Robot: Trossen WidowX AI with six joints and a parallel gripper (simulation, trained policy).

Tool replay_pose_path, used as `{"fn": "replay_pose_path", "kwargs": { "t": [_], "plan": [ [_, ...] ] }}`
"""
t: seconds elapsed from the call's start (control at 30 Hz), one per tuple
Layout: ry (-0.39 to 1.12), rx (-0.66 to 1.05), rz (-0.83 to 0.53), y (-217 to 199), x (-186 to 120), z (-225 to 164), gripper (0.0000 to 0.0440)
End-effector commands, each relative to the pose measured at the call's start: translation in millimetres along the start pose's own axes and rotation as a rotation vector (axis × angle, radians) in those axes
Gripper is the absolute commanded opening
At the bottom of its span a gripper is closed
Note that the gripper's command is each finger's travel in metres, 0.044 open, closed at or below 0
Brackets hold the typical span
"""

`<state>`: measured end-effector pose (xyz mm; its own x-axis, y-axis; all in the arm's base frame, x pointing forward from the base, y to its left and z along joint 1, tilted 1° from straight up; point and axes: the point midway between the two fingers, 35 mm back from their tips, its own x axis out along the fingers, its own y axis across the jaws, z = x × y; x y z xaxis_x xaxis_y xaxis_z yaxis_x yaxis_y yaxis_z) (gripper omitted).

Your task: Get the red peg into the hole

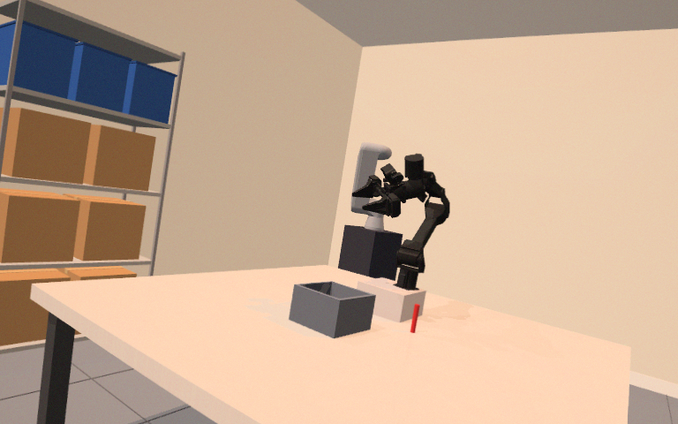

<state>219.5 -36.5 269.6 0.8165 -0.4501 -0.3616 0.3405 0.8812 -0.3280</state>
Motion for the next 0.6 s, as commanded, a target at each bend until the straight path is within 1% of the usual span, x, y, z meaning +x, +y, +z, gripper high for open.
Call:
{"fn": "replay_pose_path", "kwargs": {
  "t": [0.0, 0.3, 0.57],
  "plan": [
    [0.067, 0.052, 0.067, 22, 4, -13, 0.044],
    [0.294, 0.208, 0.202, 74, 0, -55, 0.044],
    [0.546, 0.318, 0.234, 110, -15, -99, 0.044]
  ]
}}
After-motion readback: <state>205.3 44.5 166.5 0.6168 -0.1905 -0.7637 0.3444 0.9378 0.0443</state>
